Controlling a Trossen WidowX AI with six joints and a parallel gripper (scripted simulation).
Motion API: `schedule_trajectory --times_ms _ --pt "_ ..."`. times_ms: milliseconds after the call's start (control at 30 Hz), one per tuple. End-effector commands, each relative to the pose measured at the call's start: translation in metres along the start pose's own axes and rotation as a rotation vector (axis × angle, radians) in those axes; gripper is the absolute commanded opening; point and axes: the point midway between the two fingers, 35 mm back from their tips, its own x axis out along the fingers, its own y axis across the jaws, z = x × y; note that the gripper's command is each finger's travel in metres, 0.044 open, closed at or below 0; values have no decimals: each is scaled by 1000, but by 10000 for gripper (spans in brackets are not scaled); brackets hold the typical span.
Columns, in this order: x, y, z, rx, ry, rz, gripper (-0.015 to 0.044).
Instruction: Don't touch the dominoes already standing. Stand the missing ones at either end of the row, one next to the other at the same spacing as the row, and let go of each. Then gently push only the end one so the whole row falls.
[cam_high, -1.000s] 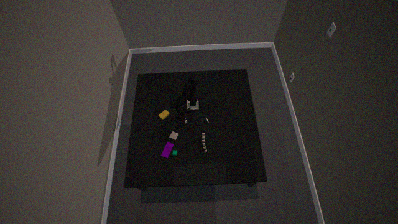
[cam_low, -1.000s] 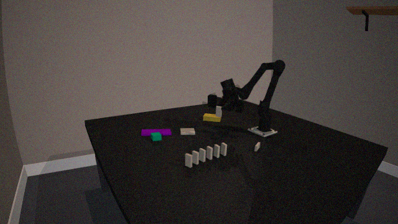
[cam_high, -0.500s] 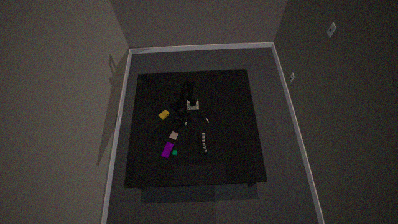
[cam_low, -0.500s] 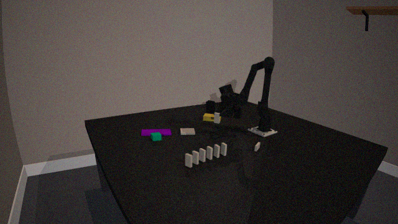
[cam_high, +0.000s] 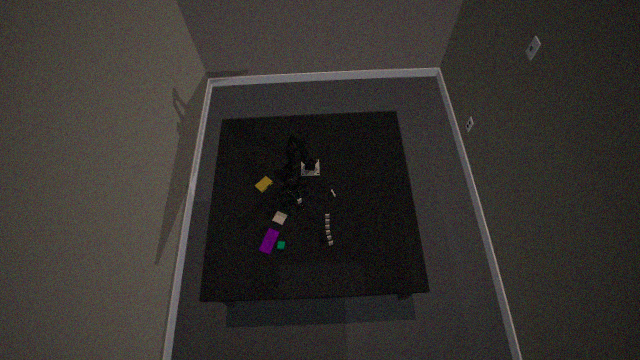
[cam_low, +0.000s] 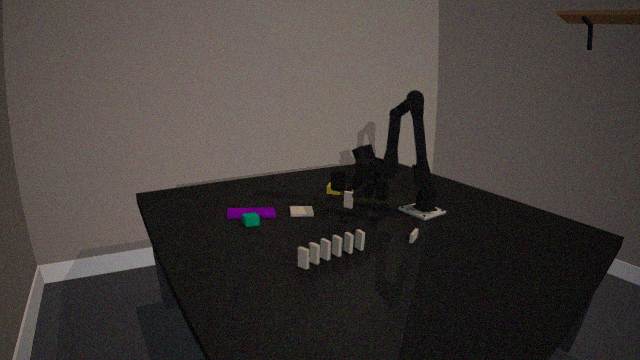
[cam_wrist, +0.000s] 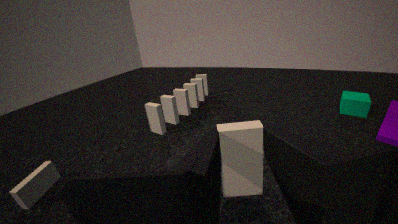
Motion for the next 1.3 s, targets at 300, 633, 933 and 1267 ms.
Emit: schedule_trajectory --times_ms 300,633,933,1267 --pt "2 10 -25 19 6 -4 107" --pt "2 17 -38 19 7 -5 107" --pt "2 17 -38 19 7 -5 107" --pt "2 17 -38 19 7 -5 343"
